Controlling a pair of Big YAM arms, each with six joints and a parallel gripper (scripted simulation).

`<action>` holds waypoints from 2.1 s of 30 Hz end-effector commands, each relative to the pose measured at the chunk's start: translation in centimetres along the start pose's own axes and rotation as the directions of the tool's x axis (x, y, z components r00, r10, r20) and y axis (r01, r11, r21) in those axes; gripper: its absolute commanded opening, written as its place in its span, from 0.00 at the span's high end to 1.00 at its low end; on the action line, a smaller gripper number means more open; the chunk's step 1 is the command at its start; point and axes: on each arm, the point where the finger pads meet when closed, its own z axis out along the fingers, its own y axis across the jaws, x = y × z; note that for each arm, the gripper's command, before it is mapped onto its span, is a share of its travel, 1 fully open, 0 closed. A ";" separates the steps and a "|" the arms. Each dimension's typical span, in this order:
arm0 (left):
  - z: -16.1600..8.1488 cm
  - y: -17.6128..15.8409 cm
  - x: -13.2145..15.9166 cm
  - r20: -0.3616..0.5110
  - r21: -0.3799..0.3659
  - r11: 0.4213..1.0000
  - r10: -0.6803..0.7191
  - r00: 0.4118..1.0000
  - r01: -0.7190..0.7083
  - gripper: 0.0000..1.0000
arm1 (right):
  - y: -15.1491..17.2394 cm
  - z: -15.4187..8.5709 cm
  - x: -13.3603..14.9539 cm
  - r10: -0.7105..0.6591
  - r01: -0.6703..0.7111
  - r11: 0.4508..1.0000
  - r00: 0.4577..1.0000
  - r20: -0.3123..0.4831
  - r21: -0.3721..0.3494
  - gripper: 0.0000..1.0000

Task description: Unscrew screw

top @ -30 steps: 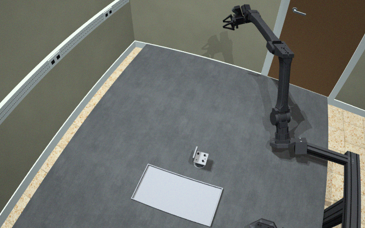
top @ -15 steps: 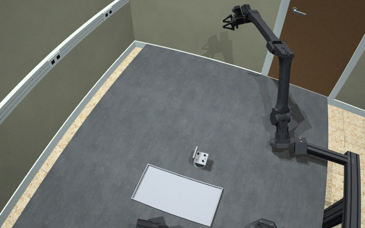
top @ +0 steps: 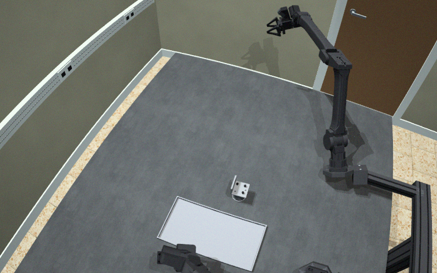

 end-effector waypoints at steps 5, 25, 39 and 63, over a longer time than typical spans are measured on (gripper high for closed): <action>-0.1 -2.3 -2.5 0.056 0.027 0.994 0.101 0.993 -0.102 0.35 | -0.2 -0.8 -1.9 -0.038 0.038 0.999 0.999 0.012 0.015 0.14; 0.9 -12.0 -2.9 0.162 0.098 0.889 0.429 0.889 -0.447 0.35 | -0.2 -0.8 -1.9 -0.038 0.038 0.999 0.999 0.012 0.015 0.14; 1.1 -17.9 -2.3 0.243 0.107 0.771 0.592 0.768 -0.628 0.35 | -0.2 -0.8 -1.9 -0.038 0.038 0.999 0.999 0.012 0.015 0.14; -0.1 -30.7 1.1 0.428 0.038 0.430 0.809 0.404 -0.902 0.35 | -0.2 -0.8 -1.9 -0.038 0.038 0.999 0.999 0.012 0.015 0.14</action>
